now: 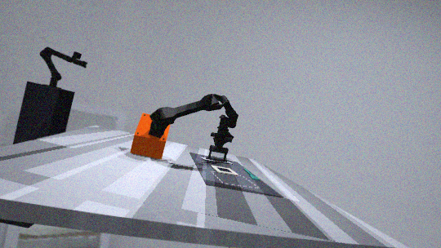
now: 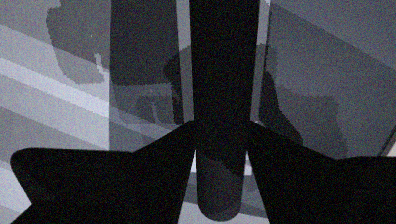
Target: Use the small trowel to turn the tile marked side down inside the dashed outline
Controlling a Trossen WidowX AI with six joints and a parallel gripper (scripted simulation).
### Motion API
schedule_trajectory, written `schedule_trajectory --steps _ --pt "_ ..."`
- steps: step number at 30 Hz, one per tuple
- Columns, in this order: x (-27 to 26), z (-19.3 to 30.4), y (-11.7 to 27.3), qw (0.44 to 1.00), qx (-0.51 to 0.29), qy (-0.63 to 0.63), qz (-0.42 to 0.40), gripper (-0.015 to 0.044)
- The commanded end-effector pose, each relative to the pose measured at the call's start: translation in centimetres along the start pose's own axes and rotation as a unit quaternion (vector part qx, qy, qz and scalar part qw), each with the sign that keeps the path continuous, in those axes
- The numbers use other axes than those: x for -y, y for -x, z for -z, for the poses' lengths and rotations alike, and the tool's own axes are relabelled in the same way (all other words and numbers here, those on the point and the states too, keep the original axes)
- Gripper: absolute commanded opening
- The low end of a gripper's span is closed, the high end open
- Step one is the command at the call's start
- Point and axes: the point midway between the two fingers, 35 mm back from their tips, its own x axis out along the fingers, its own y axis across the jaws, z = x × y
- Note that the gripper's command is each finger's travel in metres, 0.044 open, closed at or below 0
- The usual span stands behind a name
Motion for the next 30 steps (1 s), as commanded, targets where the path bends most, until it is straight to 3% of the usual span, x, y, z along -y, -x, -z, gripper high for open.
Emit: schedule_trajectory --steps 1,15,30 --pt "-0.24 0.02 -0.06 1.000 -0.001 -0.021 -0.005 0.0130" --pt "-0.24 0.02 -0.06 0.974 -0.002 -0.226 -0.005 0.0130" --pt "-0.24 0.02 -0.06 0.902 -0.003 -0.432 -0.004 0.0130"
